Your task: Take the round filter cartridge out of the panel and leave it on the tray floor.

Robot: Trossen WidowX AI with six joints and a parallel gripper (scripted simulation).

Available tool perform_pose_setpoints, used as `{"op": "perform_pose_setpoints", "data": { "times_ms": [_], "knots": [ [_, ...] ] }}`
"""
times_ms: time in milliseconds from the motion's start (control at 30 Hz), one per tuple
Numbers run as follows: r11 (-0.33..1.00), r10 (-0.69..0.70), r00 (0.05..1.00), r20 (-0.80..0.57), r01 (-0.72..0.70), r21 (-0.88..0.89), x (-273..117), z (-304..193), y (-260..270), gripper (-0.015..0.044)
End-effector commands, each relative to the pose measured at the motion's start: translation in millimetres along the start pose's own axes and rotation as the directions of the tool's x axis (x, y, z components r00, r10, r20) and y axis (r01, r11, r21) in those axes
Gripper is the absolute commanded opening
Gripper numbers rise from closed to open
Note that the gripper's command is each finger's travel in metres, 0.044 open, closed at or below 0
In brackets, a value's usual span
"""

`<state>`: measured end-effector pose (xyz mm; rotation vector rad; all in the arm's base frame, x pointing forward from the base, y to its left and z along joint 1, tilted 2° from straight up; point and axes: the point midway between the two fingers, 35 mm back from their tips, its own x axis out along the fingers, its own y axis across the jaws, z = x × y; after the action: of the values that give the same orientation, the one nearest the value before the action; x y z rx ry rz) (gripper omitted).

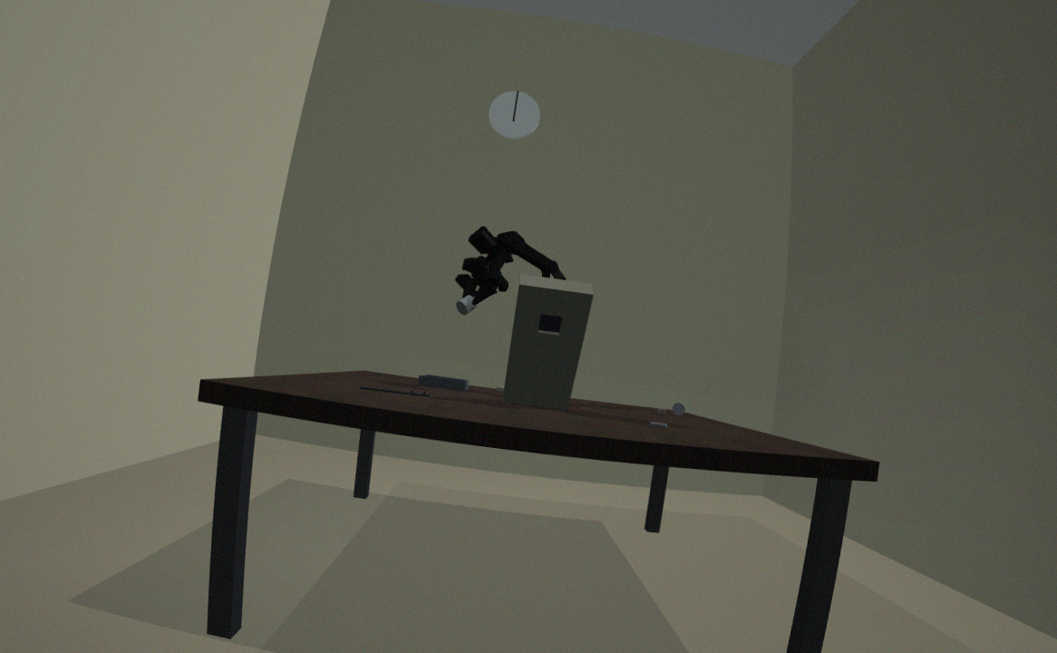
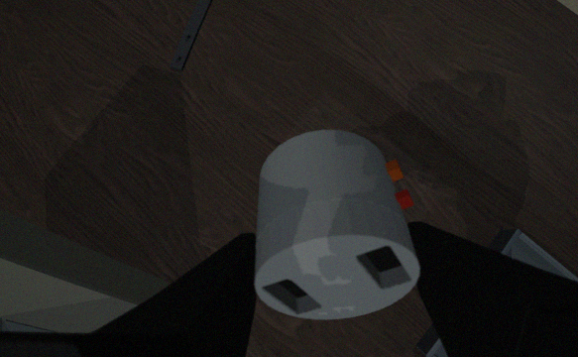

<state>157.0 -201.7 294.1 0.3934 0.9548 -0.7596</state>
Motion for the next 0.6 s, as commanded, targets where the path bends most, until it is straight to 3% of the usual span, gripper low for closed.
{"op": "perform_pose_setpoints", "data": {
  "times_ms": [0,233,567],
  "knots": [
    [0.995,-0.054,0.998,0.013,0.053,0.085,-3.6,-3.3,-18.8,0.0000],
    [0.964,-0.143,0.990,0.005,0.138,0.229,-6.9,-11.6,-50.8,0.0000],
    [0.942,-0.179,0.984,-0.005,0.173,0.289,2.0,-20.2,-68.8,0.0000]
  ]
}}
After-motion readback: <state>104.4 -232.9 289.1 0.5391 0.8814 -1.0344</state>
